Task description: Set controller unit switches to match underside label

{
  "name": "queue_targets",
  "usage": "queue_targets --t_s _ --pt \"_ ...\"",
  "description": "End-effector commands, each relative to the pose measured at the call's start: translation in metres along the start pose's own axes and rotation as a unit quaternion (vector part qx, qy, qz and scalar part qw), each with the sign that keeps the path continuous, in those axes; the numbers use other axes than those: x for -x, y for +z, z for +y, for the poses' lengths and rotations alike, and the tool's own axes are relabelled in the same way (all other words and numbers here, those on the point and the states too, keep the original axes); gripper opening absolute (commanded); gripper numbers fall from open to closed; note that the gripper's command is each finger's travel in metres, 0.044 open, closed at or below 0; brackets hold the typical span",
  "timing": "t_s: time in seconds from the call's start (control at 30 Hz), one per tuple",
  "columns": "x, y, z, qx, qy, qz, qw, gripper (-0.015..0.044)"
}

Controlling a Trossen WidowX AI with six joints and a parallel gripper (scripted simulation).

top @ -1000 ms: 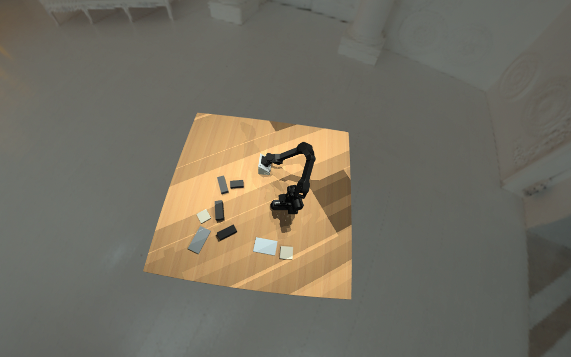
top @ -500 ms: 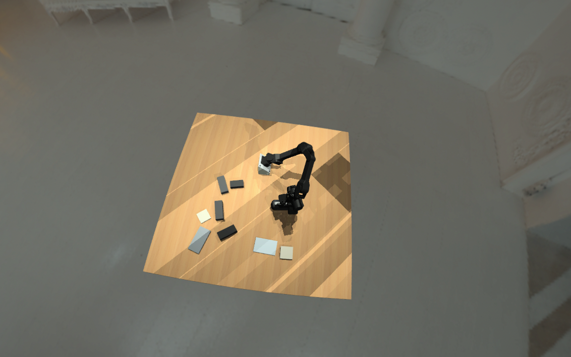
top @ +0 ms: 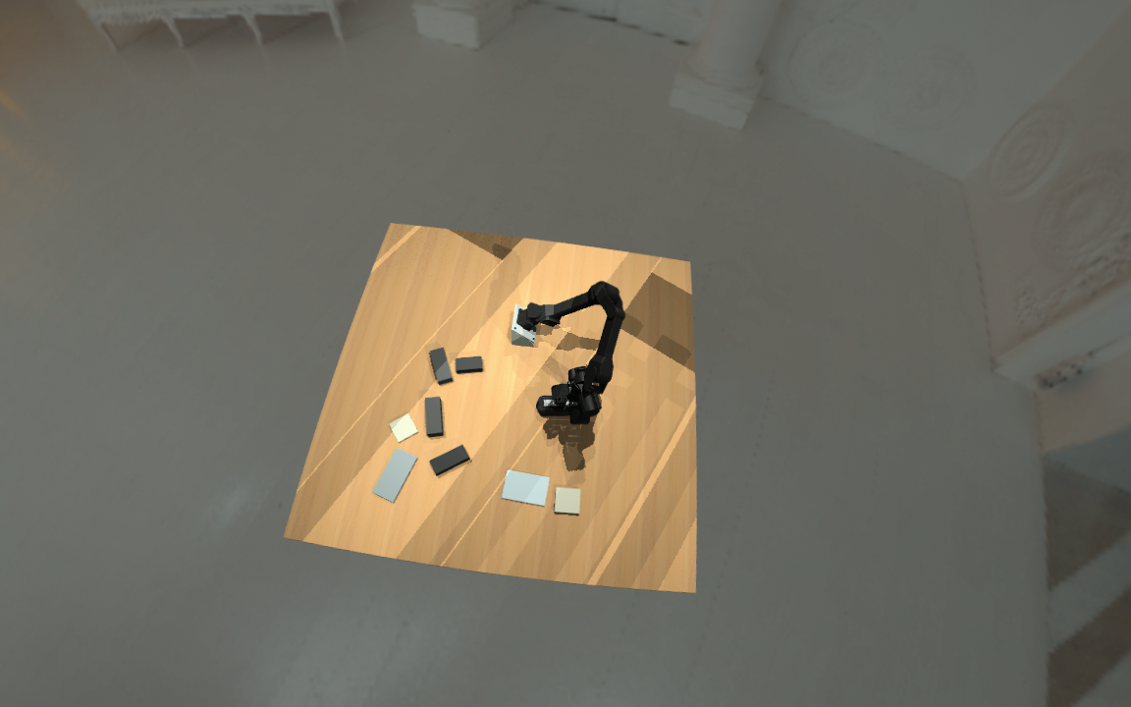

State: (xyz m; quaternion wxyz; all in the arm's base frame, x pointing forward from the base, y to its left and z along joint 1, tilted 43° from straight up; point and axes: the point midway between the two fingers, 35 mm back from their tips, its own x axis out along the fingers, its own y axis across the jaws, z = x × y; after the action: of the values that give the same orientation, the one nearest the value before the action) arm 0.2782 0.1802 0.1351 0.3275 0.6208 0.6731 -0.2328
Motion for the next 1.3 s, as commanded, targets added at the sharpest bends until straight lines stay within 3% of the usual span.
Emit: queue_targets --t_s 0.0,1.27 --pt "0.004 0.002 0.001 -0.002 0.002 -0.002 1.000 0.0336" --pt "0.030 0.013 0.001 -0.002 0.002 -0.003 1.000 0.0336"
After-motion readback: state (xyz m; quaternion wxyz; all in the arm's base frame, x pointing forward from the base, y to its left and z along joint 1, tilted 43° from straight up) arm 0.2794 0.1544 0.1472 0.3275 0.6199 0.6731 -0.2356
